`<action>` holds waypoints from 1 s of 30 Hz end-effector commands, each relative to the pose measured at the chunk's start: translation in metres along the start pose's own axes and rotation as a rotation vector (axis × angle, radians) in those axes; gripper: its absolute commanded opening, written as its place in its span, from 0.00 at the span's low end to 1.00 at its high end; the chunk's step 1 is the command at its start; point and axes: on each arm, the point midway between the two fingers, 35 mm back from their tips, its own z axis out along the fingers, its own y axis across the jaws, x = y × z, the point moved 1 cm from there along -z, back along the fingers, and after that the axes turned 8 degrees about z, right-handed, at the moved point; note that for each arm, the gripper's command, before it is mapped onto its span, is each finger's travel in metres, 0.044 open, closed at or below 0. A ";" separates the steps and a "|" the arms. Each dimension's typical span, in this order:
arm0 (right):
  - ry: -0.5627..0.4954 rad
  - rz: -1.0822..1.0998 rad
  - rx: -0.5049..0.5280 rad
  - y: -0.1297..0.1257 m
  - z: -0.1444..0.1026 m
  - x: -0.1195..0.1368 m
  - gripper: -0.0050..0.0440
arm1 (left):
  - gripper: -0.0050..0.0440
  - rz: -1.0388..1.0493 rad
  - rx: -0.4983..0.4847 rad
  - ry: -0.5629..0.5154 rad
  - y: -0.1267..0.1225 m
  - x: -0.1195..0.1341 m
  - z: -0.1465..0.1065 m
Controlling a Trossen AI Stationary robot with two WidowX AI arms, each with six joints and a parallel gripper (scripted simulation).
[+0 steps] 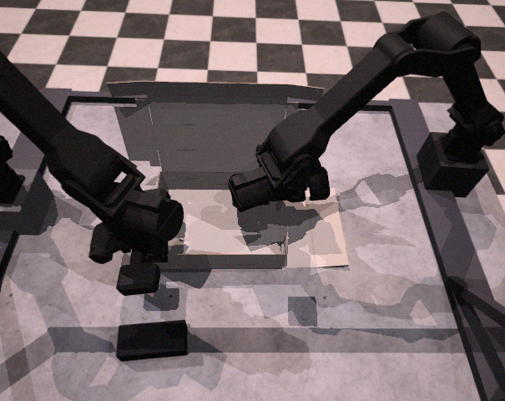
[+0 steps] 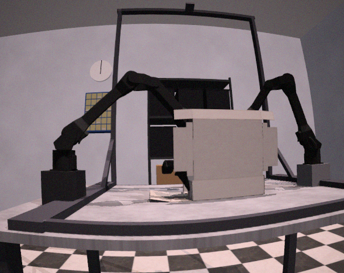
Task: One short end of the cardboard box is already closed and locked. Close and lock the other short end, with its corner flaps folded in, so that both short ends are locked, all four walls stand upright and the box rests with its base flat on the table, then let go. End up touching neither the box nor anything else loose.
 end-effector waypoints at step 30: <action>0.014 0.076 0.006 0.007 -0.050 -0.003 0.41 | 0.11 0.004 -0.010 0.020 0.002 0.005 -0.004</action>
